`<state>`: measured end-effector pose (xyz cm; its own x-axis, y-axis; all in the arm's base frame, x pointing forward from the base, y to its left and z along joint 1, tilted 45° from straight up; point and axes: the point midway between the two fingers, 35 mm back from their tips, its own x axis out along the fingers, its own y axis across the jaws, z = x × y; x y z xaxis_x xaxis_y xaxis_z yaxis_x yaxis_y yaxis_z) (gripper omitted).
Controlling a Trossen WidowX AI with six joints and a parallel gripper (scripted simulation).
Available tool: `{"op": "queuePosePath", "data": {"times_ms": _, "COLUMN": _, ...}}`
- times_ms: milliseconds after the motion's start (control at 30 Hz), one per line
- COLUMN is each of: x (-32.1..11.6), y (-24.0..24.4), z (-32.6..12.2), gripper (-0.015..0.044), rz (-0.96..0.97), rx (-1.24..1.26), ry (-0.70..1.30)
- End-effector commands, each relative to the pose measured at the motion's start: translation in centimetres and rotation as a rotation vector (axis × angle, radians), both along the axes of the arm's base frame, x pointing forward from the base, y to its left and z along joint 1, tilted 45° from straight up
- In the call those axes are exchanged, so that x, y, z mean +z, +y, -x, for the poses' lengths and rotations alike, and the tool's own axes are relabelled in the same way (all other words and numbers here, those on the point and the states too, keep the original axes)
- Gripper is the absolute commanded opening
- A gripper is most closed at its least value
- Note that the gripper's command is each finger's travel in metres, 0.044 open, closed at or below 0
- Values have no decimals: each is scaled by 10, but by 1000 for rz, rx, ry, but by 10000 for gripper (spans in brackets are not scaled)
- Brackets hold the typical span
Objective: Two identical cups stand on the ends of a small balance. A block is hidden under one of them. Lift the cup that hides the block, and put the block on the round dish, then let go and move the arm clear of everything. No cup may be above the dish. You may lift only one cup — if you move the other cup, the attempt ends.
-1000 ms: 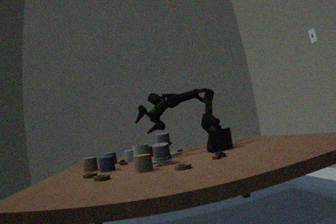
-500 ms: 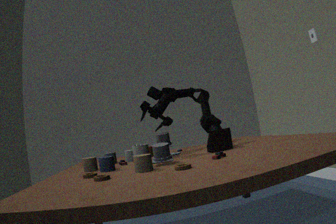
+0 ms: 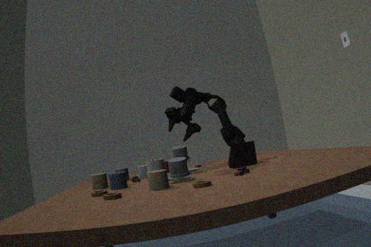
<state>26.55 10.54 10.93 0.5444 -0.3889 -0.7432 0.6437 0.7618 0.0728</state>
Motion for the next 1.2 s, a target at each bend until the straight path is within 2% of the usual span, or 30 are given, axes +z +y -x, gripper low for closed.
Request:
{"op": "queuePosePath", "data": {"times_ms": 0, "x": -6, "y": 7, "z": 13, "gripper": 440, "rz": 92, "rx": 51, "ry": 46}}
{"op": "queuePosePath", "data": {"times_ms": 500, "x": -9, "y": 31, "z": 64, "gripper": 440, "rz": 480, "rx": 318, "ry": 161}}
{"op": "queuePosePath", "data": {"times_ms": 933, "x": 5, "y": 50, "z": 98, "gripper": 440, "rz": 836, "rx": 550, "ry": 154}}
{"op": "queuePosePath", "data": {"times_ms": 1167, "x": 5, "y": 53, "z": 99, "gripper": 440, "rz": 866, "rx": 569, "ry": 170}}
